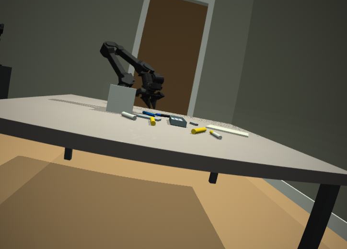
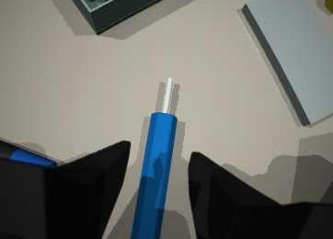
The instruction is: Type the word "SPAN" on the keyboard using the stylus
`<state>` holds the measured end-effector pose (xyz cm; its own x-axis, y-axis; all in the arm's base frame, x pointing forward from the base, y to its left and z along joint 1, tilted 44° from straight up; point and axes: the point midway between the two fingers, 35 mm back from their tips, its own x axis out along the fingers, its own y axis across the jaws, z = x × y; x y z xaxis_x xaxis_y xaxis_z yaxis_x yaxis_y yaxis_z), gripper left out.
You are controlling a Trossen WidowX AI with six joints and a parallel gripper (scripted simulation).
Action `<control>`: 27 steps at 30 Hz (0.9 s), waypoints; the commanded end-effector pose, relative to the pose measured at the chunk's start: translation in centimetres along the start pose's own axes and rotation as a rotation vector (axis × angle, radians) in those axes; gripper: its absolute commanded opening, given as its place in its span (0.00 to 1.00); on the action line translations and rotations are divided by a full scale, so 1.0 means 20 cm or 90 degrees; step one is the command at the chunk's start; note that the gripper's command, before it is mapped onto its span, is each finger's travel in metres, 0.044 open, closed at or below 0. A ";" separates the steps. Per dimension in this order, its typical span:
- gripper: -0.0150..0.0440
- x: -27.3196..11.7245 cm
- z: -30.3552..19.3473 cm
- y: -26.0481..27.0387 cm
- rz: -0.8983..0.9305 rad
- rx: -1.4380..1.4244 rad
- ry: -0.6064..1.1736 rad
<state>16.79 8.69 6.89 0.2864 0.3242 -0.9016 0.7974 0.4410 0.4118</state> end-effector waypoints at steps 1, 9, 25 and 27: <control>0.51 0.02 -0.01 0.00 -0.002 0.002 -0.003; 0.51 0.05 -0.02 -0.01 -0.002 0.002 -0.002; 0.51 0.11 -0.06 -0.01 -0.002 0.003 -0.002; 0.51 0.11 -0.06 -0.01 -0.002 0.003 -0.002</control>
<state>16.73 10.29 5.28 0.2868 0.3259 -0.9009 0.7973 0.4401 0.4130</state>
